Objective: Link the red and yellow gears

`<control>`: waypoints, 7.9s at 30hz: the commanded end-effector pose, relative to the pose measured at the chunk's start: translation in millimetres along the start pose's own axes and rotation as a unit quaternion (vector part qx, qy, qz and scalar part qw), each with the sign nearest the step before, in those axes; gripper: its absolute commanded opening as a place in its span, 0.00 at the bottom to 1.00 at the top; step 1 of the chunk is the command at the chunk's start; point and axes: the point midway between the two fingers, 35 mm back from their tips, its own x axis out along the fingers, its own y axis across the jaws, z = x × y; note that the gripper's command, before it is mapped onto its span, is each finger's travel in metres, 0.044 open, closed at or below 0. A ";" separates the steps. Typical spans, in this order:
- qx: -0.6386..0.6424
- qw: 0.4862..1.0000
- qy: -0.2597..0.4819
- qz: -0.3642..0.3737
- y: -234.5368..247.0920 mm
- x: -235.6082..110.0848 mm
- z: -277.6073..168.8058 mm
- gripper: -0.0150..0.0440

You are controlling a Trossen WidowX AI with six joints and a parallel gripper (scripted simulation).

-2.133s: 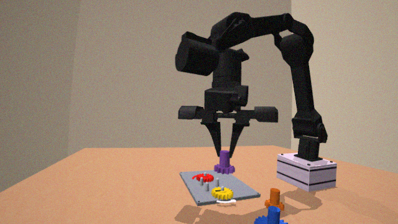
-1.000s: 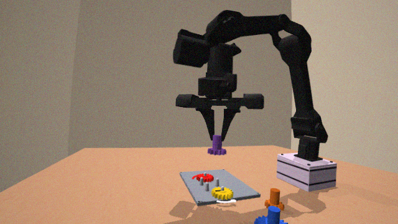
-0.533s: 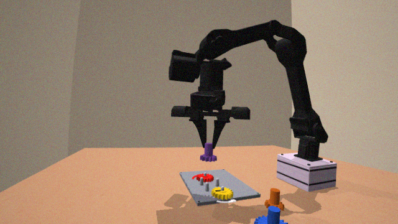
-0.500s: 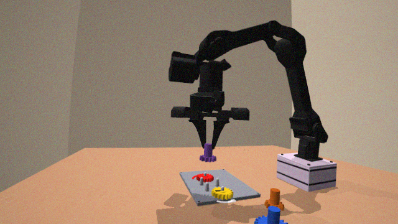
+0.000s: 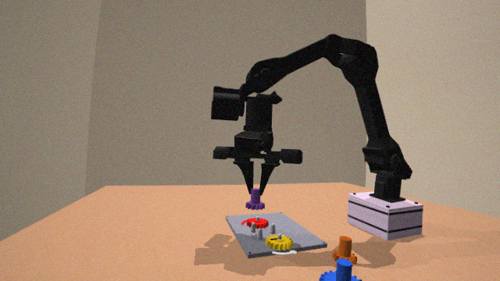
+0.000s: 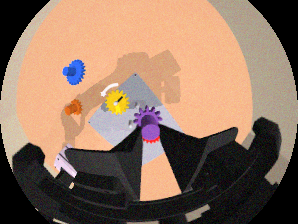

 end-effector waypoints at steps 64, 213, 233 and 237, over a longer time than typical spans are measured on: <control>0.097 0.995 -0.001 0.000 -7.8 53.9 -20.1 0.25; 0.705 0.710 0.004 0.009 181.8 70.1 23.8 0.78; 0.705 0.710 0.004 0.009 181.8 70.1 23.8 0.25; 0.705 0.710 0.004 0.009 180.5 63.8 25.2 0.25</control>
